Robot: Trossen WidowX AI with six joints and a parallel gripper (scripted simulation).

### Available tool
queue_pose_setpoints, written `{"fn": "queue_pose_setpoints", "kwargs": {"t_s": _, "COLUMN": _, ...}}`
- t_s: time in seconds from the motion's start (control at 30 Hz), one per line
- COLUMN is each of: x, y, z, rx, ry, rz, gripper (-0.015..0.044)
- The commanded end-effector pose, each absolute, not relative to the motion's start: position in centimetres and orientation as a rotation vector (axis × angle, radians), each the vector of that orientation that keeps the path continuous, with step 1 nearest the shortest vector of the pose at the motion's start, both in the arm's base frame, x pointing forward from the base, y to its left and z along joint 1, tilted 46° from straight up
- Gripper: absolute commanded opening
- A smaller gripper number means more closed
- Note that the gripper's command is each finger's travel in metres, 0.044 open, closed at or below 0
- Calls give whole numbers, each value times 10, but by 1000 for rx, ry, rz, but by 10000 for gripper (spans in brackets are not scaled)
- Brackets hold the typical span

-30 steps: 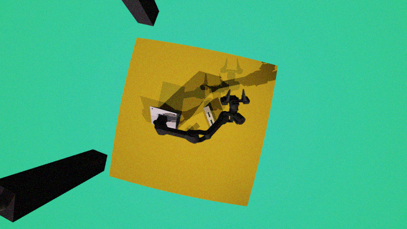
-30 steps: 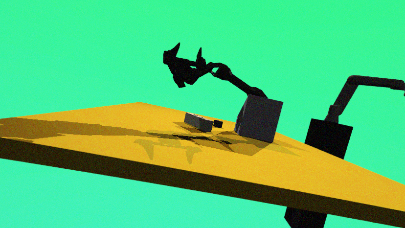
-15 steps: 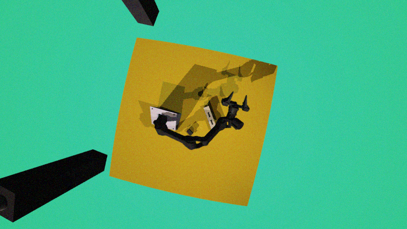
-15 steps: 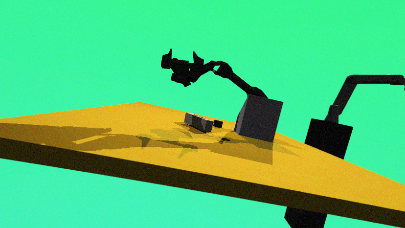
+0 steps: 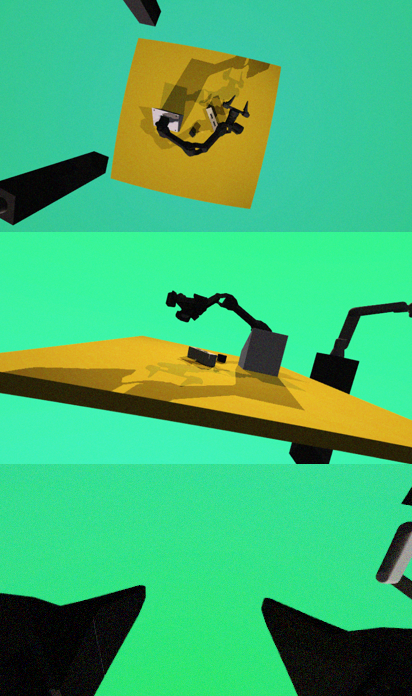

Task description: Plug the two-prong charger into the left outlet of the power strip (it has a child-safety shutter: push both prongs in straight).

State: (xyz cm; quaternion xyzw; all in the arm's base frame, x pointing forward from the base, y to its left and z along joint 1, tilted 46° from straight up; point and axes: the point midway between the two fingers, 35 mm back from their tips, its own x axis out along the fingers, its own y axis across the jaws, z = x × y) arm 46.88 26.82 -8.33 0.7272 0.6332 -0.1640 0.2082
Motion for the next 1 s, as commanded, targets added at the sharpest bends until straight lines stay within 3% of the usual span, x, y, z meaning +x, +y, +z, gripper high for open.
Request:
{"fn": "queue_pose_setpoints", "kwargs": {"t_s": 0.0, "x": 469, "y": 253, "z": -84, "rx": 1982, "ry": 1671, "rz": -480, "gripper": 440}}
{"fn": "queue_pose_setpoints", "kwargs": {"t_s": 0.97, "x": 411, "y": 116, "z": -82, "rx": 1303, "ry": 1225, "rz": -729, "gripper": 440}}
